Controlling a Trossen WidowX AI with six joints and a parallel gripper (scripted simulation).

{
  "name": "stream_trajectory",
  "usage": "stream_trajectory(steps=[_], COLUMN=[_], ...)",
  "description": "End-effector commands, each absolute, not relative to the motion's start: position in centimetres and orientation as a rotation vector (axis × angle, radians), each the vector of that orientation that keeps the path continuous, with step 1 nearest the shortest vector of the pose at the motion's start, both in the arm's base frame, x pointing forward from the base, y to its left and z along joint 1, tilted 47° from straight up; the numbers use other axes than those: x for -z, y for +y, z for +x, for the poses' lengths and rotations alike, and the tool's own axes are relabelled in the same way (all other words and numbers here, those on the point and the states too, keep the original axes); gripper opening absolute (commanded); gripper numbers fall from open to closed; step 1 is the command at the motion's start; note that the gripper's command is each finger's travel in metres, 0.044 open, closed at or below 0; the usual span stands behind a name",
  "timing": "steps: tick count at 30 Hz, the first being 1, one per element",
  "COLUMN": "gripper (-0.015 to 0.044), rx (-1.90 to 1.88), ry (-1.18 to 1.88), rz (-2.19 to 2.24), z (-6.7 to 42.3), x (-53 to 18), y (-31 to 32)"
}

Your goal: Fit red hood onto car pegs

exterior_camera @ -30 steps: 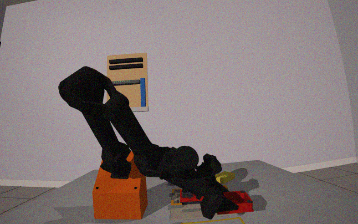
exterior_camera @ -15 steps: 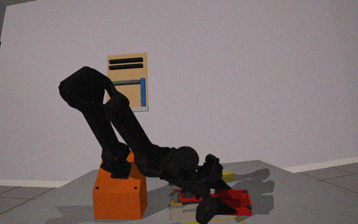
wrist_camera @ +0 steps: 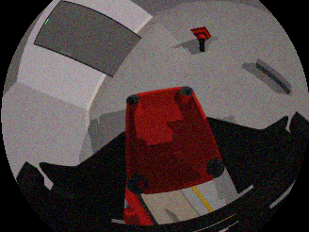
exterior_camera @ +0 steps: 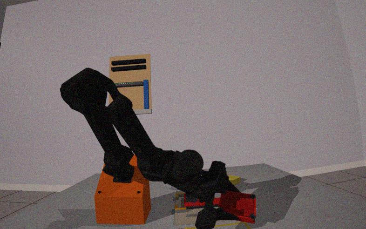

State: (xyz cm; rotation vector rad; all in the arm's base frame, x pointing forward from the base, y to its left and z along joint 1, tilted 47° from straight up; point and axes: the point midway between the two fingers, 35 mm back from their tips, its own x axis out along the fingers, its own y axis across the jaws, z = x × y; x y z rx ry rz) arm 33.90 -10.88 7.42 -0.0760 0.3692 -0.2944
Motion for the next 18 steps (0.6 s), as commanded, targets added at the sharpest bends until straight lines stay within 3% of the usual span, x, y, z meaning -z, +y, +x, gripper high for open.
stream_trajectory(steps=[1, 18], gripper=[0.0, 0.0], rx=[0.309, 0.372], ry=[0.351, 0.289], rz=[0.026, 0.401], z=[33.96, 33.96], x=[-7.47, -7.47], y=[-10.82, -10.83])
